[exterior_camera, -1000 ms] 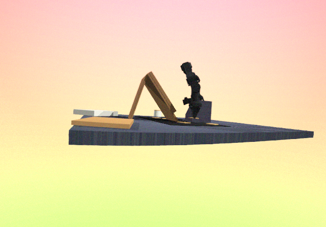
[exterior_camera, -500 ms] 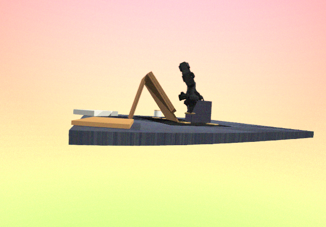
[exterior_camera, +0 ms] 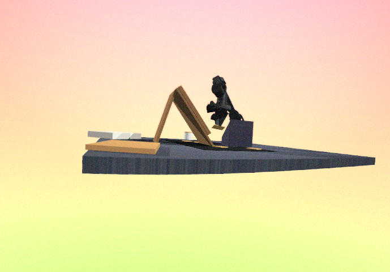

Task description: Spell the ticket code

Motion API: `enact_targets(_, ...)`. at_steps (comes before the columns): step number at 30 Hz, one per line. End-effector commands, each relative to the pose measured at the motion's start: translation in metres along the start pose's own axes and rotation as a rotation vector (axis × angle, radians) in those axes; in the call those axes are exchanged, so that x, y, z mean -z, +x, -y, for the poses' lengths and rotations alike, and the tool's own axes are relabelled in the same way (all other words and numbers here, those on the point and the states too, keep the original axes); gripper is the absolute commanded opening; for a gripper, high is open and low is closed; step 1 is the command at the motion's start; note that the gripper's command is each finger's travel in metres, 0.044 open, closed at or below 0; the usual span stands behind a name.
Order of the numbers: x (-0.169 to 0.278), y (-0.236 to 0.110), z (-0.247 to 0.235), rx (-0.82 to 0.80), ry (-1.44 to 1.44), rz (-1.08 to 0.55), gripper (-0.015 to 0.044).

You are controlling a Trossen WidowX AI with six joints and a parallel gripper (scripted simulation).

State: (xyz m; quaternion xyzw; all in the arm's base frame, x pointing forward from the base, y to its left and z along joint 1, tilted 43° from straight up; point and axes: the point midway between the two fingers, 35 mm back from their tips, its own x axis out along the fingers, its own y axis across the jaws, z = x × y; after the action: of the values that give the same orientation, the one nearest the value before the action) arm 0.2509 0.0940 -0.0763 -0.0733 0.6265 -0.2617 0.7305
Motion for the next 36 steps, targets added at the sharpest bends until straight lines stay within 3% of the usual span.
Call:
enact_targets(1, -0.014, -0.012, 0.006, -0.041, -0.037, 0.046, 0.0)
enact_targets(21, -0.072, -0.062, 0.054, -0.159, -0.161, 0.262, 0.0)
enact_targets(36, -0.109, -0.098, 0.111, -0.137, -0.178, 0.466, 0.0)
